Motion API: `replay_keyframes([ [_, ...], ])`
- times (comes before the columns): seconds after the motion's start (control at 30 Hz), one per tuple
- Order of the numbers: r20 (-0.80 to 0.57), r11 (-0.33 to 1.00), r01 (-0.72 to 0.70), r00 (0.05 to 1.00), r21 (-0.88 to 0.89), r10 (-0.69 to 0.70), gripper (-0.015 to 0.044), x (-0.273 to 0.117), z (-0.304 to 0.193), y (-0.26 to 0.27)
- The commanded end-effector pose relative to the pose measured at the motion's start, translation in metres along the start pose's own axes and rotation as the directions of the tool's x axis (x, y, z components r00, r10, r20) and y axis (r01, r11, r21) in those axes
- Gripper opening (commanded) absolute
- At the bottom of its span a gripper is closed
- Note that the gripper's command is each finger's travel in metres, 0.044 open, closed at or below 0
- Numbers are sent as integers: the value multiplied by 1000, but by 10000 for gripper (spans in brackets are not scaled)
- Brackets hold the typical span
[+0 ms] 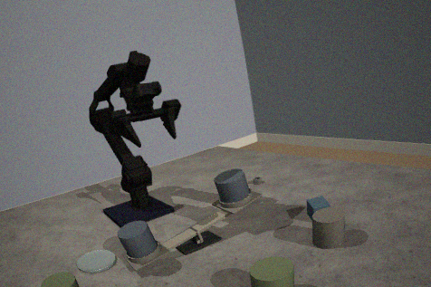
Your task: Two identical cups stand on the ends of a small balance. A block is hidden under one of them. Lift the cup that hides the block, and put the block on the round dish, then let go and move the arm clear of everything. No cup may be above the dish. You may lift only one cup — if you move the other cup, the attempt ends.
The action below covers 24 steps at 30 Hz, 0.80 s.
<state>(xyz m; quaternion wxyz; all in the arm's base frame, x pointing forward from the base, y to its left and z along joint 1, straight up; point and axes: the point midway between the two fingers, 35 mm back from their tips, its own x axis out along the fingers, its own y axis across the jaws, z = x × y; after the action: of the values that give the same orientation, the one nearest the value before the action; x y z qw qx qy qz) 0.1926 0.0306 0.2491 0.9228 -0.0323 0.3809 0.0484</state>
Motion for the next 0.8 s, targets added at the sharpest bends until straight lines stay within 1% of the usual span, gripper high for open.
replay_keyframes([
  [0.0, -37, 998, 10, 999, -64, -13, 440, 6, 4, -3],
  [0.17, -106, 977, 15, 994, -215, -39, 440, 18, 12, -12],
  [0.37, -191, 922, -18, 980, -387, -61, 440, 32, 19, -22],
  [0.57, -275, 839, -88, 958, -536, -76, 440, 48, 25, -34],
  [0.77, -359, 733, -188, 930, -654, -83, 440, 65, 29, -49],
])
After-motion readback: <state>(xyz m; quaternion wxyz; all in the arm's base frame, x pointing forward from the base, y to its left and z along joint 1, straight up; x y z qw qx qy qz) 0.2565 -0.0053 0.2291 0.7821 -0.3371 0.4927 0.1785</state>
